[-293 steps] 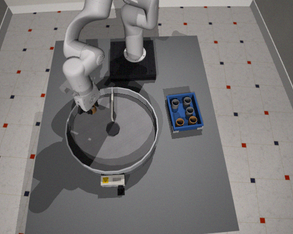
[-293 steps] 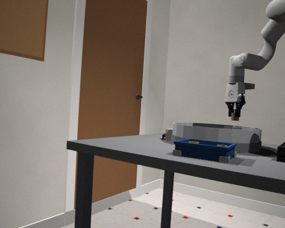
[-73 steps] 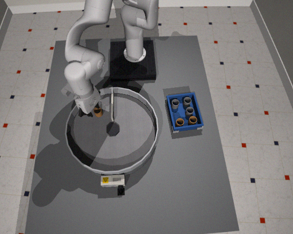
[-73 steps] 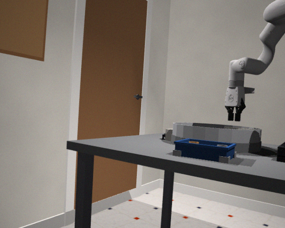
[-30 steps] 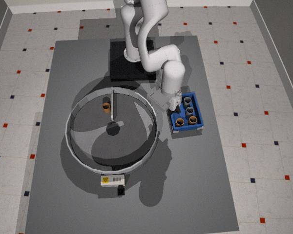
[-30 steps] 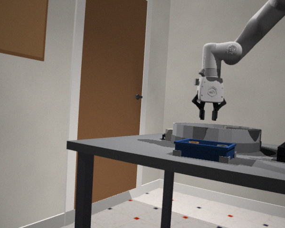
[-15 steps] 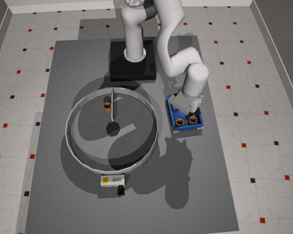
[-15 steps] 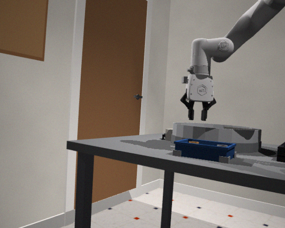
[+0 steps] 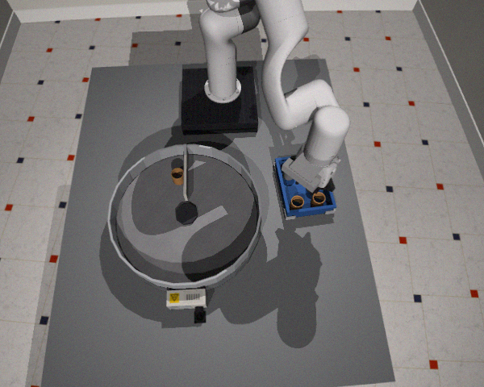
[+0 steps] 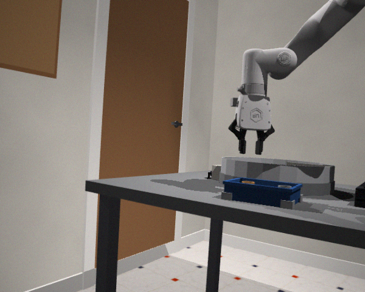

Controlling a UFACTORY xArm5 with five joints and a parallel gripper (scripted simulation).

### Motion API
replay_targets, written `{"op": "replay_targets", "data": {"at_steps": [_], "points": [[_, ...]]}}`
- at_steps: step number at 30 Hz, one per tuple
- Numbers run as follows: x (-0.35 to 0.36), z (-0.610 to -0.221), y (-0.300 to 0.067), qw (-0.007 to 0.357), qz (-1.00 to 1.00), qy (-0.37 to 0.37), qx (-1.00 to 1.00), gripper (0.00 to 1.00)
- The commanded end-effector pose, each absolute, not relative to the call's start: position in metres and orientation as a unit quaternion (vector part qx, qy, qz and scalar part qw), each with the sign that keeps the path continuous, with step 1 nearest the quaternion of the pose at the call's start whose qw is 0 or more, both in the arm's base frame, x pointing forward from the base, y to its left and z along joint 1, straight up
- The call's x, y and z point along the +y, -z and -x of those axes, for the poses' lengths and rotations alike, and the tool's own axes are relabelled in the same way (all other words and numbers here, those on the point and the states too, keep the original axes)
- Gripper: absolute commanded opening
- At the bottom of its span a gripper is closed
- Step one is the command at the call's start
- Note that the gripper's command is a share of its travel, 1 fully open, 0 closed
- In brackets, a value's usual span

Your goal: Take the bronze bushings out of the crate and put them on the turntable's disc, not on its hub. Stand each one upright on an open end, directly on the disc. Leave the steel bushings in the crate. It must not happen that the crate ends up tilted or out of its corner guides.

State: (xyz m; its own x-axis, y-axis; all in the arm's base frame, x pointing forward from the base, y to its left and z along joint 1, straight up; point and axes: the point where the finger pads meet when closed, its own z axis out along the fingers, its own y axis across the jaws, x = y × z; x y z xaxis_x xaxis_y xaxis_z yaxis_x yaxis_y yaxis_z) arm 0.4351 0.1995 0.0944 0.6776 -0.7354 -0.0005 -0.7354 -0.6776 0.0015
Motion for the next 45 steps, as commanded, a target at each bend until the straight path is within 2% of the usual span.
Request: {"op": "replay_targets", "data": {"at_steps": [1, 28, 45], "points": [[0.2, -0.437, -0.096, -0.001, -0.916, -0.001, -0.401, 0.48], [0.196, -0.434, -0.095, -0.001, -0.916, -0.001, -0.401, 0.48], [0.196, -0.434, -0.038, -0.001, -0.916, -0.001, -0.401, 0.48]]}}
